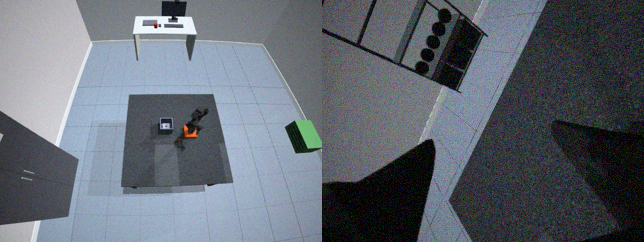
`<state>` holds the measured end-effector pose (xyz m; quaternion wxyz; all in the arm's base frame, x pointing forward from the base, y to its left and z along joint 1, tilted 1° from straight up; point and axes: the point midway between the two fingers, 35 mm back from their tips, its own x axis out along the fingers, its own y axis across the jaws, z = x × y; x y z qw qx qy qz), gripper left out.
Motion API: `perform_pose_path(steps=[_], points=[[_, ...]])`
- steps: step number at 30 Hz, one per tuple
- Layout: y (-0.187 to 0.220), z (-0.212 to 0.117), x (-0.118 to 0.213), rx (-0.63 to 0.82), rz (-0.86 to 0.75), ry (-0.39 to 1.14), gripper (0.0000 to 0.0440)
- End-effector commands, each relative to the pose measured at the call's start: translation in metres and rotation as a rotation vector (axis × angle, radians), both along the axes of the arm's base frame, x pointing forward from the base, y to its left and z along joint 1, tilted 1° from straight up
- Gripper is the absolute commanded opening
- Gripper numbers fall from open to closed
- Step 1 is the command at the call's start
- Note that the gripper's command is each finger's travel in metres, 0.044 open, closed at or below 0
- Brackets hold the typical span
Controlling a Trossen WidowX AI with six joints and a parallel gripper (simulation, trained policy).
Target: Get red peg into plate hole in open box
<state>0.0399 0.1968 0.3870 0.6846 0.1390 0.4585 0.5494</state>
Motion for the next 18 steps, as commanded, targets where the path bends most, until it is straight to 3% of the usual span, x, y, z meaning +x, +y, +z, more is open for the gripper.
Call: perform_pose_path(steps=[1, 18], points=[[0.003, -0.018, 0.014, -0.059, -0.088, 0.079, 0.0435], [0.000, -0.094, 0.070, -0.269, -0.512, 0.436, 0.0435]])
